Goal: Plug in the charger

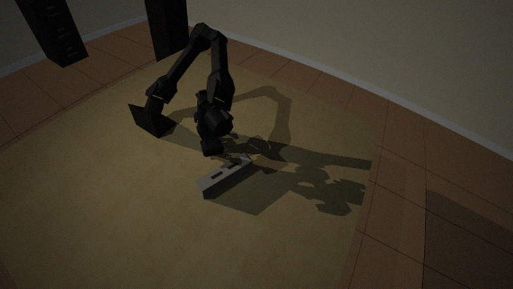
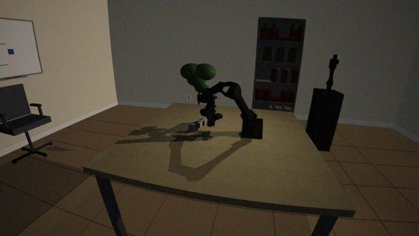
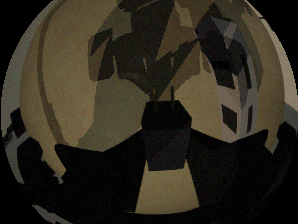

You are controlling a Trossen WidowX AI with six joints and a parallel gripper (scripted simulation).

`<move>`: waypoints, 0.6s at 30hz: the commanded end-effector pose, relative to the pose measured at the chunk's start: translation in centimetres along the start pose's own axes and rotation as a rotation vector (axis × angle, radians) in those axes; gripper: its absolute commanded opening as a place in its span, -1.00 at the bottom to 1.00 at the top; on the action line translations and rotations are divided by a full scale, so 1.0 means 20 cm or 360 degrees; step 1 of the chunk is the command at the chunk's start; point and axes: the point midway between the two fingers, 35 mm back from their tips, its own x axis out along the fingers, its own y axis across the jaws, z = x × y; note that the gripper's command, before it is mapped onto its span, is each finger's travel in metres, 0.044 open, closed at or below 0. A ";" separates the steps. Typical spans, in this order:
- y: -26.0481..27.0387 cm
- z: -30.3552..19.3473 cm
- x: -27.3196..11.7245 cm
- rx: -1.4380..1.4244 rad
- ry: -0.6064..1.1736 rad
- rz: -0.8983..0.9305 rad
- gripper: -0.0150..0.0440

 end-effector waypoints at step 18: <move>0.02 0.03 0.04 0.0472 -0.0015 0.0034 -0.49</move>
